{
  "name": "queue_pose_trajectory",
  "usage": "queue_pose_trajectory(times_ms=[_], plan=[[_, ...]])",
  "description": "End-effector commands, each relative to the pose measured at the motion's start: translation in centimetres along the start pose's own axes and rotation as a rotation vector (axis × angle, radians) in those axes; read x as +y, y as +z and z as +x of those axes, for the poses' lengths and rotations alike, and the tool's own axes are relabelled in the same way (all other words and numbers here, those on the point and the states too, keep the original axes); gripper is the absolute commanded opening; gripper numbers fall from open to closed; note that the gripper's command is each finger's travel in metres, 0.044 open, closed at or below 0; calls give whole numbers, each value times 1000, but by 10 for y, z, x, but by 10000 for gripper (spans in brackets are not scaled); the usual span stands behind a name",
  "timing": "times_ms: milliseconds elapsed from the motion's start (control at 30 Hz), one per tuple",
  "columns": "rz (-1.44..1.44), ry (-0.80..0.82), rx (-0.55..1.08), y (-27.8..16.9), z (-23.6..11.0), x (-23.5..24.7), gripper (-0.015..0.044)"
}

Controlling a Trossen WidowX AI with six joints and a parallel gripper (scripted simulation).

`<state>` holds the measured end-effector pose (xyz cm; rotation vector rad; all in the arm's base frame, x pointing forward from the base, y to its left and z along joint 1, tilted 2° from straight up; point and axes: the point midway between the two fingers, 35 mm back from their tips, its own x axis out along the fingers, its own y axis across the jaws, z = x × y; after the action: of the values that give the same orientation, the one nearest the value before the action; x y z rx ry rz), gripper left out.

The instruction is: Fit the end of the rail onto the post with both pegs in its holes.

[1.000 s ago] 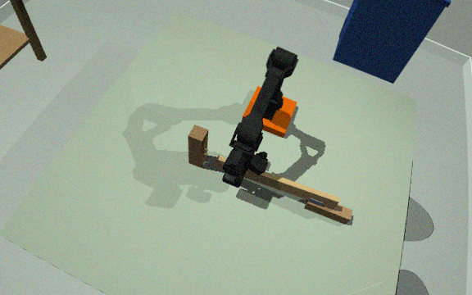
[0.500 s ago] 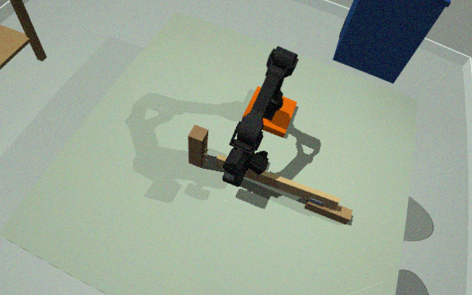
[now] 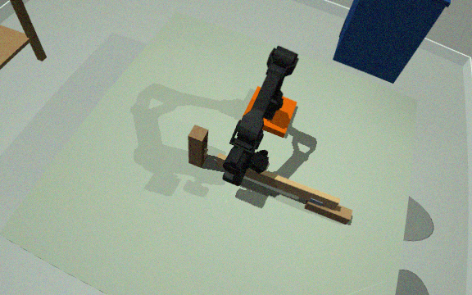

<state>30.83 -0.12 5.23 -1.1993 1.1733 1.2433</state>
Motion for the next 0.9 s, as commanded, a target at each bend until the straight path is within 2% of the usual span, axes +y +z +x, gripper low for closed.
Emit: queue_pose_trajectory(times_ms=[0,867], plan=[[-3,-17,-5,1,-7,-4,0],[-3,-17,-5,1,-18,-3,0]])
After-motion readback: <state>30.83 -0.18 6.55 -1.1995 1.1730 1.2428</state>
